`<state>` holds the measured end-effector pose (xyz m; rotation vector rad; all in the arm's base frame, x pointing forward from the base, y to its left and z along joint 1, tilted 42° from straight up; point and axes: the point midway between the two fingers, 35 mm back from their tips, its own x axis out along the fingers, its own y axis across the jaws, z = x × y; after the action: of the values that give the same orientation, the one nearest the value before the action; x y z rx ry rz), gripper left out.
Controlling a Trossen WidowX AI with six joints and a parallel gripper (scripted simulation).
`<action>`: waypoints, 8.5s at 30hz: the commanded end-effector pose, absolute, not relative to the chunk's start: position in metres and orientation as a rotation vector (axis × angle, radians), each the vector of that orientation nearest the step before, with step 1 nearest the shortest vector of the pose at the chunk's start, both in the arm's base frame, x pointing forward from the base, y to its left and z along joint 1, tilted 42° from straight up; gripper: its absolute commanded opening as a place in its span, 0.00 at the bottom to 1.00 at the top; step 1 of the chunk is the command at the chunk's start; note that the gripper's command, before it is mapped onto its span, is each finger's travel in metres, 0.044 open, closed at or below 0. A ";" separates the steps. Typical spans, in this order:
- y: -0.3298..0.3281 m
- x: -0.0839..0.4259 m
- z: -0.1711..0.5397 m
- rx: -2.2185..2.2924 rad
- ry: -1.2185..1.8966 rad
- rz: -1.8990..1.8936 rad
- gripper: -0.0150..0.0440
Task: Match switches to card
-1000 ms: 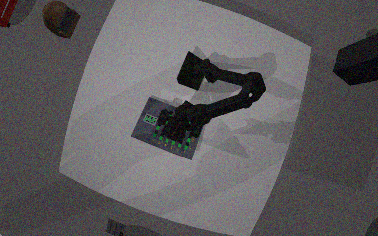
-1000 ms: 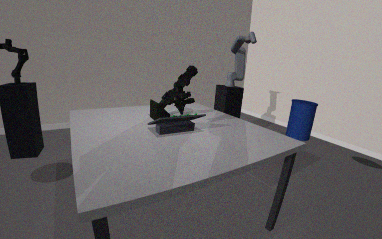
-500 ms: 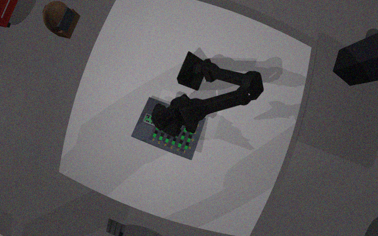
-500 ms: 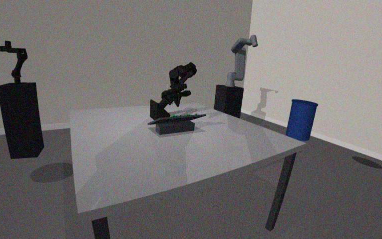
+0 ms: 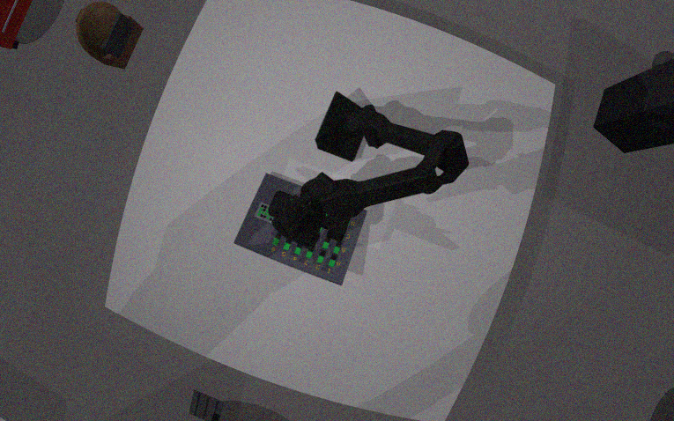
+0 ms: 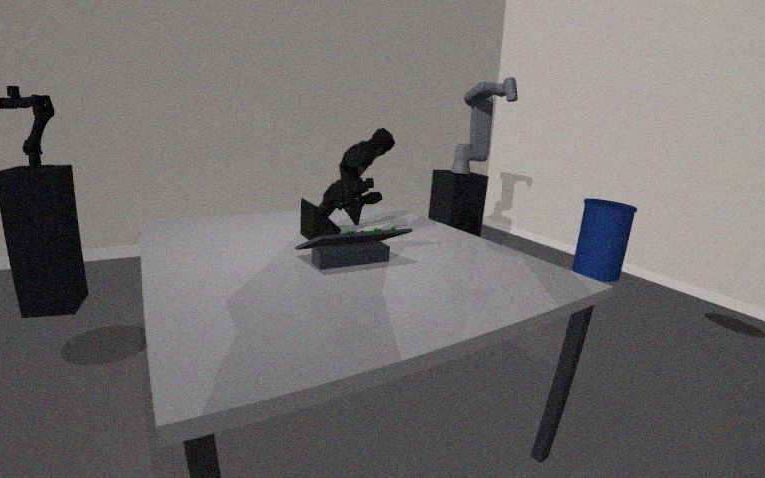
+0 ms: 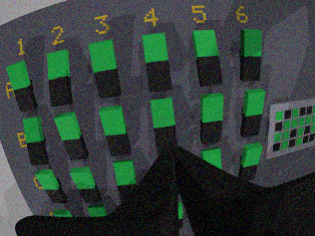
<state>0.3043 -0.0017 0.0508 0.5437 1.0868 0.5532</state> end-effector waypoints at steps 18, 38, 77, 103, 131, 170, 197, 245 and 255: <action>0.015 0.309 0.035 0.553 1.098 0.560 0.25; 0.015 0.309 0.035 0.553 1.098 0.560 0.25; 0.018 0.310 0.032 0.553 1.098 0.560 0.25; -0.014 0.298 0.060 0.544 1.118 0.562 0.25; 0.069 0.229 0.098 0.547 1.148 0.576 0.25; 0.091 0.239 0.077 0.547 1.150 0.580 0.25; 0.092 0.240 0.076 0.547 1.150 0.580 0.25; 0.051 0.220 0.116 0.552 1.129 0.569 0.25; 0.034 0.209 0.084 0.550 1.127 0.565 0.25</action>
<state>0.2087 0.0319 0.0907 0.5469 1.1269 0.5611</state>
